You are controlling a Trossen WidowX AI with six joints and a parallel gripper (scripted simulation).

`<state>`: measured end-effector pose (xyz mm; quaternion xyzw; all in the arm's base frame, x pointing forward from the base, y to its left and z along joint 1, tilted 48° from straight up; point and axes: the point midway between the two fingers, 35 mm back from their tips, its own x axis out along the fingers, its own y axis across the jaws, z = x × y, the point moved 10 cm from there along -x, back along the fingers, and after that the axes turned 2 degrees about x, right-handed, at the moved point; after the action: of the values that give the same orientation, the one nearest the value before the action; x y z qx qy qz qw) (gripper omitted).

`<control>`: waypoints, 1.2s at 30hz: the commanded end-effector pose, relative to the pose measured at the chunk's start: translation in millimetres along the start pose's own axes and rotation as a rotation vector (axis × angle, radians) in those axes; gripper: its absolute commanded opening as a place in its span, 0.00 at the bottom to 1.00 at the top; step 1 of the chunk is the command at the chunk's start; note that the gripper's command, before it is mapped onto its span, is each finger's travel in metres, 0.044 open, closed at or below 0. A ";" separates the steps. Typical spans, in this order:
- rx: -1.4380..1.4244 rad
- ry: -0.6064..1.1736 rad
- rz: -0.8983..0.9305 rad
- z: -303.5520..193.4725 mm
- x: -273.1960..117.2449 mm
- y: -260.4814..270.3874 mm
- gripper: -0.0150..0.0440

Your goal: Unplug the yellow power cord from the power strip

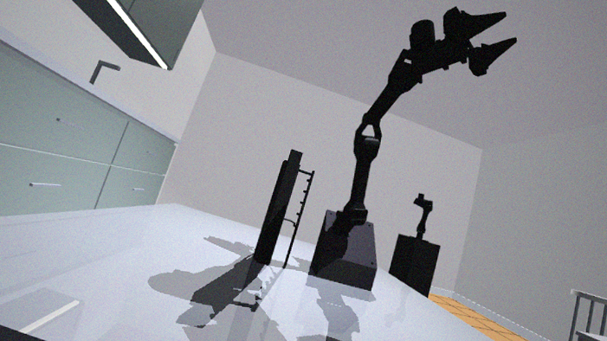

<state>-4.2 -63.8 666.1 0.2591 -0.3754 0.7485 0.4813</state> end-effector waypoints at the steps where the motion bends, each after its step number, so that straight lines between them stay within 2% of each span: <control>1: -0.001 0.003 -0.001 -0.8 0.6 0.1 0.89; 4: -0.013 0.054 -0.019 -12.8 8.9 0.9 0.75; 9: -0.047 0.242 -0.102 -60.5 33.9 -4.3 0.53; 16: -0.099 0.474 -0.262 -120.5 47.3 -28.3 0.53; 20: -0.188 0.569 -0.354 -142.2 44.0 -43.5 0.53; 24: -0.156 0.698 -0.442 -179.8 40.2 -70.4 0.53; 30: -0.075 0.903 -0.628 -236.8 12.7 -124.1 0.53; 36: 0.037 1.068 -0.846 -278.0 -38.7 -177.8 0.53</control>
<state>136.9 183.3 550.4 -0.0147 0.0067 0.5574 0.8301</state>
